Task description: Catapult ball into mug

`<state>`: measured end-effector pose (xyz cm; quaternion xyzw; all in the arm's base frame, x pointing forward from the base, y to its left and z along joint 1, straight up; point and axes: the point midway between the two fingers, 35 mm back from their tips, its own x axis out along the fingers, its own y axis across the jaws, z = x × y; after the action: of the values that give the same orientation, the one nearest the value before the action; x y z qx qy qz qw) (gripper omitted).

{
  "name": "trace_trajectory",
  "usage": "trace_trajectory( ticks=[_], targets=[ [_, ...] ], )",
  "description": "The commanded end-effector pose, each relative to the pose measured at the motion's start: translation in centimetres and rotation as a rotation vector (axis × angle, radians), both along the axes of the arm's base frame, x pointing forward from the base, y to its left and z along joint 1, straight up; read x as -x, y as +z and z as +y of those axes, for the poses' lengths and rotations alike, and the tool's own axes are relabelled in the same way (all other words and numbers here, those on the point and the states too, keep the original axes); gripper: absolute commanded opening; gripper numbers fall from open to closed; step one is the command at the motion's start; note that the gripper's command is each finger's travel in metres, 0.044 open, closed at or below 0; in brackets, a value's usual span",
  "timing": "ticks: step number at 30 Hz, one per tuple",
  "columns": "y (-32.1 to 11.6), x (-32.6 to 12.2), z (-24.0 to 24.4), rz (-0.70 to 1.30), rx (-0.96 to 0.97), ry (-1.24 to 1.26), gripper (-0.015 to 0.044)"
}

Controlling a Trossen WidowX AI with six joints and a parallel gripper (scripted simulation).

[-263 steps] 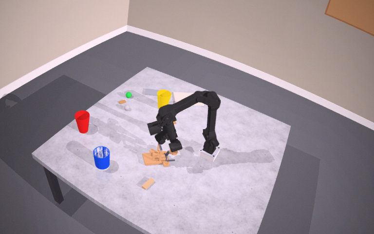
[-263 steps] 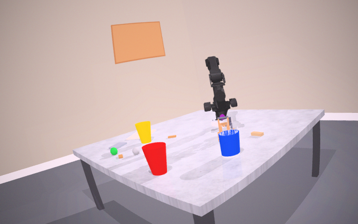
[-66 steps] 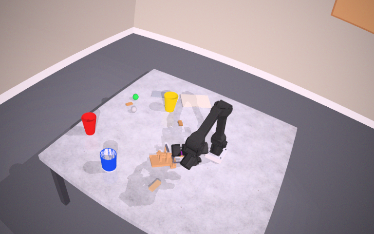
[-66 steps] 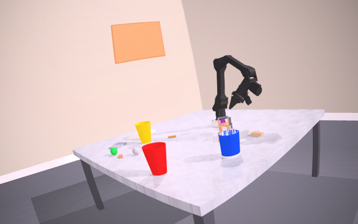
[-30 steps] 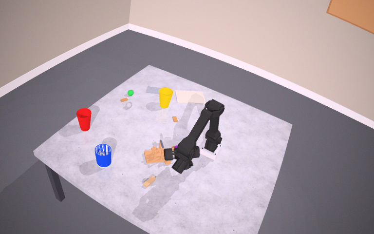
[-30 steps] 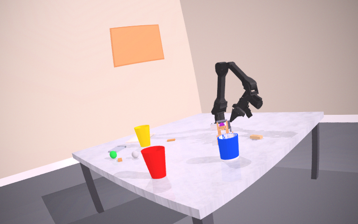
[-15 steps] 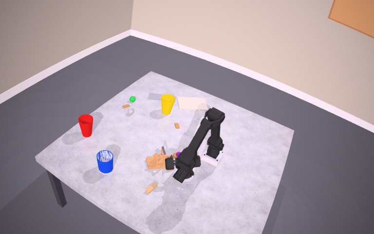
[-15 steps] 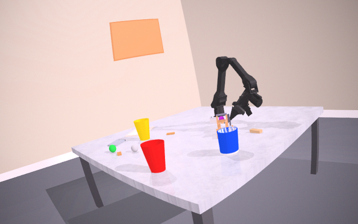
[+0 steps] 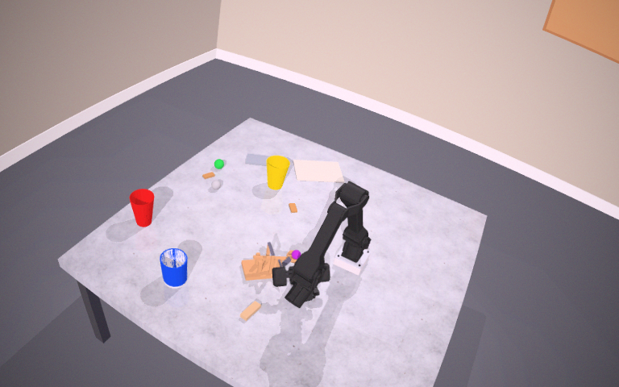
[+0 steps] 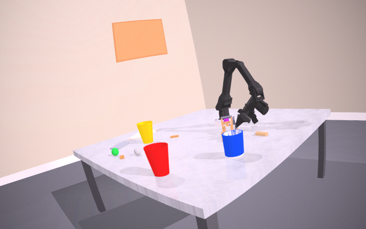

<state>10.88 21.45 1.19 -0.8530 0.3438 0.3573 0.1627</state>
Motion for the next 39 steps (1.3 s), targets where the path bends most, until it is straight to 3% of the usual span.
trace_trajectory(
  ticks=[1,4,11,16,33,39],
  targets=[
    [-1.1,0.1,-0.3,0.004,0.012,0.002,0.0],
    [-0.1,0.4,0.3,0.006,0.004,0.01,0.0],
    [10.6,4.0,3.5,0.028,-0.071,0.085,0.0],
    [11.3,4.2,3.5,0.03,-0.076,0.089,0.0],
    [11.1,-0.3,8.2,0.026,-0.421,-0.272,0.044],
    [11.9,-2.4,10.1,0.02,-0.564,-0.41,0.044]
  ],
)
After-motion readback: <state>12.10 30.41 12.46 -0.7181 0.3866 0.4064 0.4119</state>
